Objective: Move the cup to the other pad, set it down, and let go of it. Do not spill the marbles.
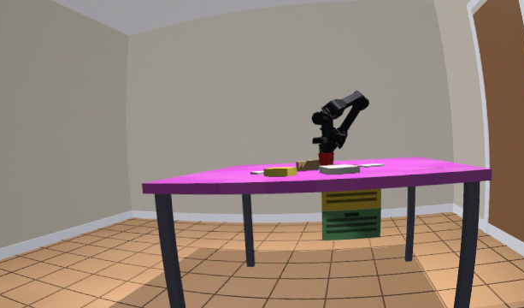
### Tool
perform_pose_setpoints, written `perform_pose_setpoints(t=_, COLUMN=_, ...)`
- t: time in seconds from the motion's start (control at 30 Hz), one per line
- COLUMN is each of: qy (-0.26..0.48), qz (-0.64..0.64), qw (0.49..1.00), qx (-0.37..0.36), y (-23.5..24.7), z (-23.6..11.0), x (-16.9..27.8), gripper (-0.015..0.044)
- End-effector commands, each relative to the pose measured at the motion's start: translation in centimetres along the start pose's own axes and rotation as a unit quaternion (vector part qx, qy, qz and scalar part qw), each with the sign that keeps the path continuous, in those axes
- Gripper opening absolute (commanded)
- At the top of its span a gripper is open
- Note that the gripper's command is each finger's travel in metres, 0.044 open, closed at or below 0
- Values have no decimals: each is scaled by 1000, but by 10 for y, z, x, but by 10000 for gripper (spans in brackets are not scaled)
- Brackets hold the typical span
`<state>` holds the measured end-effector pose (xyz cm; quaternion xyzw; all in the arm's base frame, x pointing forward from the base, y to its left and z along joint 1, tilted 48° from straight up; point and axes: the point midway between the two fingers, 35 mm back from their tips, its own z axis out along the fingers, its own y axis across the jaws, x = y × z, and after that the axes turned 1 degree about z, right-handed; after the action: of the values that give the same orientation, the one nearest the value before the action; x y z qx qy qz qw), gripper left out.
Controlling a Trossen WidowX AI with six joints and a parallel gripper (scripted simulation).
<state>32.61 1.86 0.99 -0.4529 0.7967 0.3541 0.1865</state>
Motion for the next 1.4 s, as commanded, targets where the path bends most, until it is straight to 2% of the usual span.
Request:
perform_pose_setpoints(t=0.0, qy=0, qz=0, qw=1000, qx=1, y=0, z=-1, x=0, gripper=128)
perform_pose_setpoints(t=1.27, qy=-1, qz=4, qw=1000, qx=0, y=2, z=-49, x=0, gripper=128)
perform_pose_setpoints(t=1.37, qy=-2, qz=7, qw=1000, qx=-3, y=3, z=-45, x=0, gripper=206)
